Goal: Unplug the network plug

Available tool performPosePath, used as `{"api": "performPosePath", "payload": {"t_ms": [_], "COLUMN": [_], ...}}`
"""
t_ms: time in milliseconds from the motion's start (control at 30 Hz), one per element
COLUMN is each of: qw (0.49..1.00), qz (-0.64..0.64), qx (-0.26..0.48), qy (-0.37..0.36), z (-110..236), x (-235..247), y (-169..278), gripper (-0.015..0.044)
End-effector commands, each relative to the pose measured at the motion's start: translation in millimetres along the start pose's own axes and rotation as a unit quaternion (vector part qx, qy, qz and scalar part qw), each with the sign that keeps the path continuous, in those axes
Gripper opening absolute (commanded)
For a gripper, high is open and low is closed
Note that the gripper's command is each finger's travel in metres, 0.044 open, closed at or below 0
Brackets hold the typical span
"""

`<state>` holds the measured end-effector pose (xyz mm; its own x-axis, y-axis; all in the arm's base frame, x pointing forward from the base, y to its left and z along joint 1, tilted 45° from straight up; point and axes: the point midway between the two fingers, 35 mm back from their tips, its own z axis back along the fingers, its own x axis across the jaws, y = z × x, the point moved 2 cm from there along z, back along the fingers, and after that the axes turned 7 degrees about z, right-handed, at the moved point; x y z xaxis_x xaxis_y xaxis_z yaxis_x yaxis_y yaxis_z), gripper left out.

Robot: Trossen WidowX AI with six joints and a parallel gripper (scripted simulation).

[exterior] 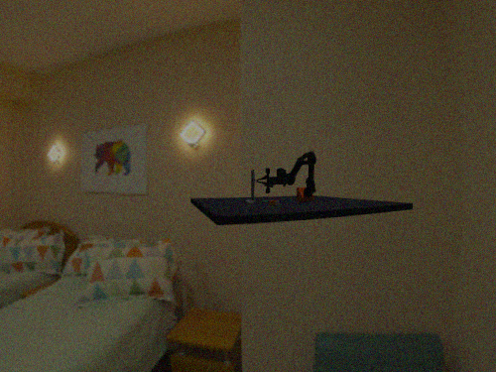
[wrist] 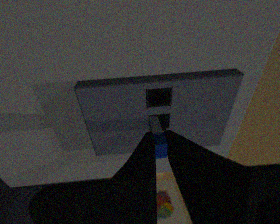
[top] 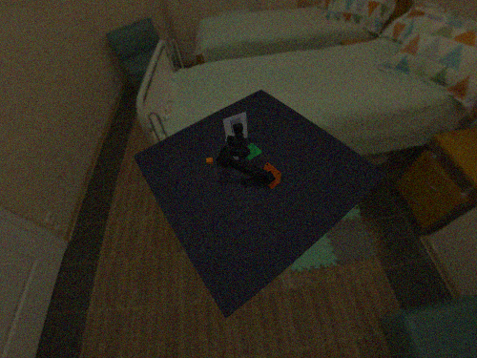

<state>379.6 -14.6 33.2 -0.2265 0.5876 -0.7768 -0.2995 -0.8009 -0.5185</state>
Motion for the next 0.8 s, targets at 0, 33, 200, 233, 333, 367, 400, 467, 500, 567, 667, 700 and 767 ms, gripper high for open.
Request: {"api": "performPosePath", "payload": {"t_ms": [0, 33, 200, 233, 333, 367, 400, 467, 500, 567, 667, 700, 767], "qw": [1.000, 1.000, 1.000, 1.000, 1.000, 1.000, 1.000, 1.000, 1.000, 1.000, 1.000, 1.000, 1.000], "qz": [-0.002, -0.002, -0.002, -0.002, -0.002, -0.002, -0.002, -0.002, -0.002, -0.002, -0.002, -0.002, -0.002], "qx": [0.000, 0.000, 0.000, 0.000, 0.000, 0.000, 0.000, 0.000, 0.000, 0.000, 0.000, 0.000, 0.001], "qy": [0.000, 0.000, 0.000, 0.000, 0.000, 0.000, 0.000, 0.000, 0.000, 0.000, -0.001, -0.001, -0.001], "z": [4.2, 4.7, 7.4, 7.9, 9.5, 10.0, 10.5, 11.6, 12.1, 13.1, 14.7, 15.2, 16.3], "x": [0.0, 0.0, 0.1, 0.2, 0.3, 0.4, 0.4, 0.5, 0.5, 0.6, 0.7, 0.8, 0.8], "y": [1.1, 1.3, 2.1, 2.3, 3.2, 3.6, 3.9, 4.5, 4.8, 5.3, 6.1, 6.4, 7.0], "gripper": [0.0000, 0.0000, 0.0000, 0.0000, 0.0000, 0.0000, 0.0000, 0.0000, 0.0000, 0.0000, 0.0000, 0.0000, 0.0000]}}
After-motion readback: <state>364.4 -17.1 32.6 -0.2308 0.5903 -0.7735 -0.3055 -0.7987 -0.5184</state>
